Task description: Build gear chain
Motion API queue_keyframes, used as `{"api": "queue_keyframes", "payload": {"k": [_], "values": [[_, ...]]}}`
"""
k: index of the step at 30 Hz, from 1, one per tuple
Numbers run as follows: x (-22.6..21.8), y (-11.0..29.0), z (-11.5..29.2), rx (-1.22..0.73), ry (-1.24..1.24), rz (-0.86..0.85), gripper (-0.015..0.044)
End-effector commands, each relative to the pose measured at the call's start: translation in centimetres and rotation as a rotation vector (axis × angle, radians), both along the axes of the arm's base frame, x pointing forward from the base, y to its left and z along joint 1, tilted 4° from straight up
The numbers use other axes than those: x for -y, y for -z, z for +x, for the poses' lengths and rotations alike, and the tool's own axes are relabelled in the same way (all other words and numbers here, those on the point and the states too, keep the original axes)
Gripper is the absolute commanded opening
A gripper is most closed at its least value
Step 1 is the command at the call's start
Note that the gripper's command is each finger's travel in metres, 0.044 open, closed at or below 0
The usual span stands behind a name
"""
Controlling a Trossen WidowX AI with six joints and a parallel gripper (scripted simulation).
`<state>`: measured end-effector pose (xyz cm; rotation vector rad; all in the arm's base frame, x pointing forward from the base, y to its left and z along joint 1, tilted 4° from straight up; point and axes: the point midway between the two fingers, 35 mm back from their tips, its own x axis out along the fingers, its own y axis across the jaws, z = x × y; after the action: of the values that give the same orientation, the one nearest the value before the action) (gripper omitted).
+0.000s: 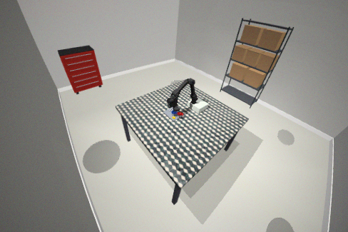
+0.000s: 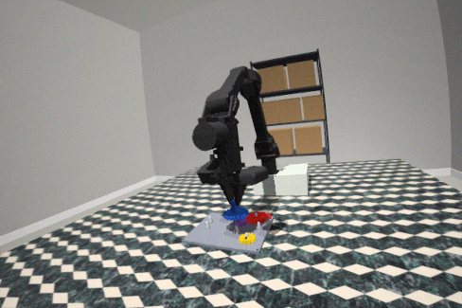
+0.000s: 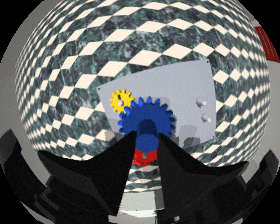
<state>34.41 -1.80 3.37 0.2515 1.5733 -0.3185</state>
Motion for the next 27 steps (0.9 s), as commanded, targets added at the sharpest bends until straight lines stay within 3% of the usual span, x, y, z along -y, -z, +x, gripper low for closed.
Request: {"api": "queue_keyframes", "payload": {"k": [1, 9, 27], "values": [[0.62, 0.52, -0.36, -0.011, -0.003, -0.003, 0.0000], [0.64, 0.19, -0.26, -0.013, -0.064, -0.001, 0.0000], [0.60, 0.06, -0.21, -0.030, -0.500, 0.014, 0.0000]]}}
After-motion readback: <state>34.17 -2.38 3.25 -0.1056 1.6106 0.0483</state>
